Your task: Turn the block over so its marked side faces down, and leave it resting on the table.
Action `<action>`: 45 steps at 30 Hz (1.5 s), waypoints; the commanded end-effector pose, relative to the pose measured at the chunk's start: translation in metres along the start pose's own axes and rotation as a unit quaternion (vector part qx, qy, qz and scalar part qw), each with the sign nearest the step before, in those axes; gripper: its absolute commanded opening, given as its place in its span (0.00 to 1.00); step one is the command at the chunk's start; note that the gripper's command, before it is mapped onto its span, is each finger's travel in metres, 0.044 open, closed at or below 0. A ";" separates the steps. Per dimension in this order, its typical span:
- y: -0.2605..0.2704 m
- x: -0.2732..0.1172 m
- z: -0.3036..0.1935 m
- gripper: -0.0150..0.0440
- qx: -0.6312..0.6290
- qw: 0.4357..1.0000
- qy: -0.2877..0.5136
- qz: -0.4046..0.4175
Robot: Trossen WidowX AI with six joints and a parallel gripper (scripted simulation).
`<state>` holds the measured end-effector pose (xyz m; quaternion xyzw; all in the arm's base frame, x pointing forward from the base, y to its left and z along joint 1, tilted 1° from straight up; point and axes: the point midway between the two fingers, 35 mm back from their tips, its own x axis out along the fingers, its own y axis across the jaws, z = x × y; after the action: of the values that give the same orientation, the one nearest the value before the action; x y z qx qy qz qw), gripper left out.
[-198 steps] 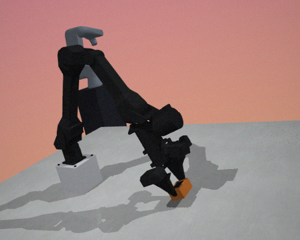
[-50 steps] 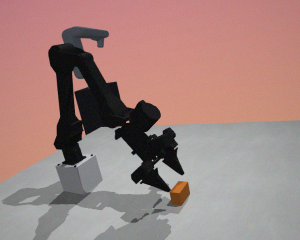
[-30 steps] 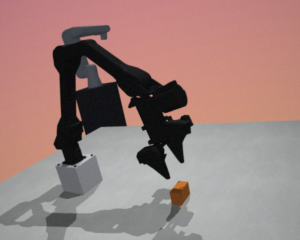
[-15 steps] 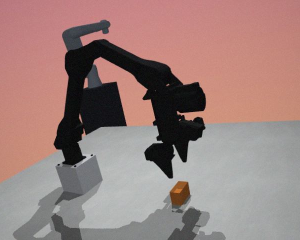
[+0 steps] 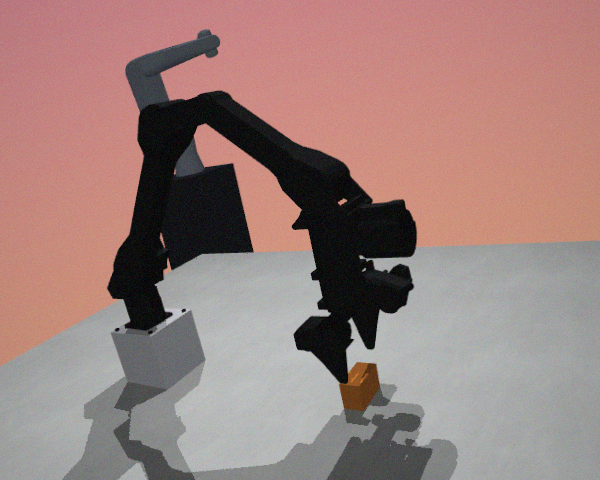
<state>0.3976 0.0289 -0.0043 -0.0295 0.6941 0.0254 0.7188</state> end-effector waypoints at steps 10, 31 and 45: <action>0.000 0.022 -0.002 1.00 0.002 1.000 0.004 0.001; 0.000 0.031 -0.003 0.64 0.002 1.000 0.004 0.001; 0.000 0.030 -0.003 0.45 0.002 1.000 0.004 0.001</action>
<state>0.3960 0.0286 -0.0348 -0.0294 0.6972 0.0252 0.7158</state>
